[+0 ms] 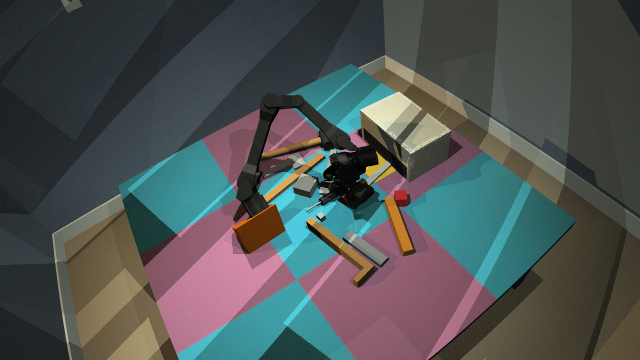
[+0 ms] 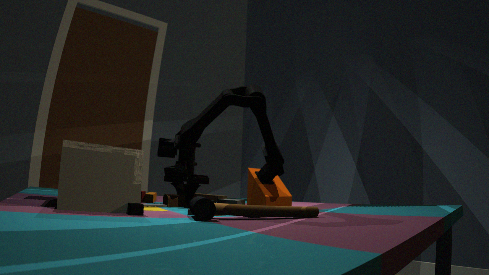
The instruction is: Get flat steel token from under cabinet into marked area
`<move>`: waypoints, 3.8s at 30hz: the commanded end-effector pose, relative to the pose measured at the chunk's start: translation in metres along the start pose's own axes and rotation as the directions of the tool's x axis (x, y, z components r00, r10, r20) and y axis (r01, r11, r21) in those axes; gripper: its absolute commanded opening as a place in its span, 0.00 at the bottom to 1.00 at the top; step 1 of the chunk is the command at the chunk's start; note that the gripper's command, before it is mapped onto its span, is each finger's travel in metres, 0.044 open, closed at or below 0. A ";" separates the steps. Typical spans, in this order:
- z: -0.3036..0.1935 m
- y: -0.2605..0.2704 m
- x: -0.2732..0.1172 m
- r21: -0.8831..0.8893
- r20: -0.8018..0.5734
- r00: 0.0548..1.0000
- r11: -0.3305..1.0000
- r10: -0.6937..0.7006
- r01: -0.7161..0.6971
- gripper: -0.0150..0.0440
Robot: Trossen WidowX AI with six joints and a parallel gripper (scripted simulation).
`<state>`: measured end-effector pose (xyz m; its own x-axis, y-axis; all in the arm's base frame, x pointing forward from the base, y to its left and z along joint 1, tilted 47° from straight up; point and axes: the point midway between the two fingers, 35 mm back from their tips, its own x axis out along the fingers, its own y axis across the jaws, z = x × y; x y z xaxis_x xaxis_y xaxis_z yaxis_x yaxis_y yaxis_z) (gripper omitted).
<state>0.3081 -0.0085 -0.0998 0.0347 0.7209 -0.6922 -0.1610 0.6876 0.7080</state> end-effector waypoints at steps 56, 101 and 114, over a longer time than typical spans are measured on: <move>-0.077 -0.006 0.000 0.002 -0.005 1.000 1.000 -0.003 0.003 0.25; -0.085 -0.054 -0.005 -0.098 -0.006 1.000 0.995 -0.005 0.004 0.25; -0.086 -0.054 -0.003 -0.101 -0.009 1.000 0.995 -0.002 0.001 0.59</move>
<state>0.2321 -0.0556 -0.1475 0.0264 0.7184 -0.6951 -0.2603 0.6763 0.6891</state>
